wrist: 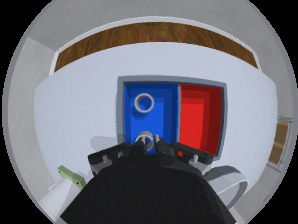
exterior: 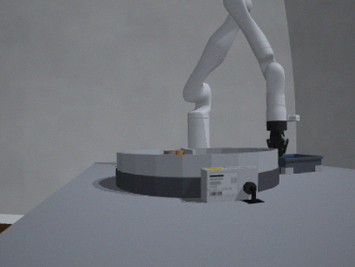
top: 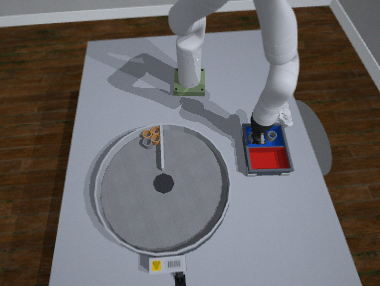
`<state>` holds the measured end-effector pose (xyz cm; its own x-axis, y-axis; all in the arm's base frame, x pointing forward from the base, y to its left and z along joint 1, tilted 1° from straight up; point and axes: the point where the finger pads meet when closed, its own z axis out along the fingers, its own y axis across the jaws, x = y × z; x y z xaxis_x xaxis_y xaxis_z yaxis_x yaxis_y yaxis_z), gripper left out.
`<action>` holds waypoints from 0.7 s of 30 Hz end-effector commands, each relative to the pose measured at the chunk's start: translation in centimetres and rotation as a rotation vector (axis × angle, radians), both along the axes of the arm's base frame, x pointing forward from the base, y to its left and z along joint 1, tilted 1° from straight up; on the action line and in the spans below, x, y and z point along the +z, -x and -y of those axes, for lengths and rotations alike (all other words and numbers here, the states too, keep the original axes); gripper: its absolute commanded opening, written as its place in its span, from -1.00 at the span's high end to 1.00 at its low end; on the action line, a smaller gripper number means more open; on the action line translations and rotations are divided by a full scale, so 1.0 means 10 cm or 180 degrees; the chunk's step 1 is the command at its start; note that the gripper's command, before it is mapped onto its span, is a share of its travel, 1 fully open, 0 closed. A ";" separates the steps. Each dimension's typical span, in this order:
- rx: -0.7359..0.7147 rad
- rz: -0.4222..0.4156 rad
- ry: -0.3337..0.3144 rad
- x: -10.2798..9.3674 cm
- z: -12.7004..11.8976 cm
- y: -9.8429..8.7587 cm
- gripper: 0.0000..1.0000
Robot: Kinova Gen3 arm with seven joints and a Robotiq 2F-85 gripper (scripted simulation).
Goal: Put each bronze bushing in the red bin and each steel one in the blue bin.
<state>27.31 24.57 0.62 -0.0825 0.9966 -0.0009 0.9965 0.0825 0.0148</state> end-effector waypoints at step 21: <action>0.0000 0.0003 -0.0003 0.03 0.00 -0.01 0.69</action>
<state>27.25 24.54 0.71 -0.0838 0.9965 -0.0027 0.9964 0.0839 0.0128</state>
